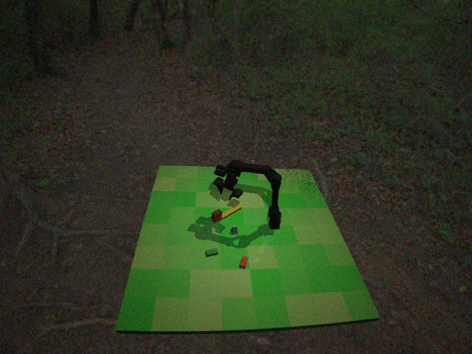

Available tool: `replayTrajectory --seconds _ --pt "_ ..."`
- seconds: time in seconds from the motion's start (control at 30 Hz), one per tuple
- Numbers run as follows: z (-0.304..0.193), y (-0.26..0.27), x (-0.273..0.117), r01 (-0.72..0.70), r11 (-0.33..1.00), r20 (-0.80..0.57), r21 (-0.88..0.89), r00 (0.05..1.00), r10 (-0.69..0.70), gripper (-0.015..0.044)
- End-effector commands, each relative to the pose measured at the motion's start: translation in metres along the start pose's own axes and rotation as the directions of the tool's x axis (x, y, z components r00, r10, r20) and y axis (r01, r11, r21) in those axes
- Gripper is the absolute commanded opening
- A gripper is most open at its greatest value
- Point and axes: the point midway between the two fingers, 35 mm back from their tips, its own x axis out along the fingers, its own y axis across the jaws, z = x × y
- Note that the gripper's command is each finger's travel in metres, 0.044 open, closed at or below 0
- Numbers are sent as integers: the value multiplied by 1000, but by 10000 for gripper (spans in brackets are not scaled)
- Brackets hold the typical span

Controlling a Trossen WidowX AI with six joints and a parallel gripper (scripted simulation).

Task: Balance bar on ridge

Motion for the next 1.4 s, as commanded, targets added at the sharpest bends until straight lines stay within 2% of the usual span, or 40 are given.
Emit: replayTrajectory --seconds 0.0,0.27,0.57,1.03,1.37 --pt "-5 -4 4 52 992 3 118 999 -52 315" --pt "-10 -15 12 135 940 24 313 988 -150 315" --pt "-10 -15 23 137 938 24 317 988 -152 315" --pt "-8 -30 113 137 938 25 317 988 -153 315" --pt "-7 -32 120 137 938 25 317 988 -153 315"
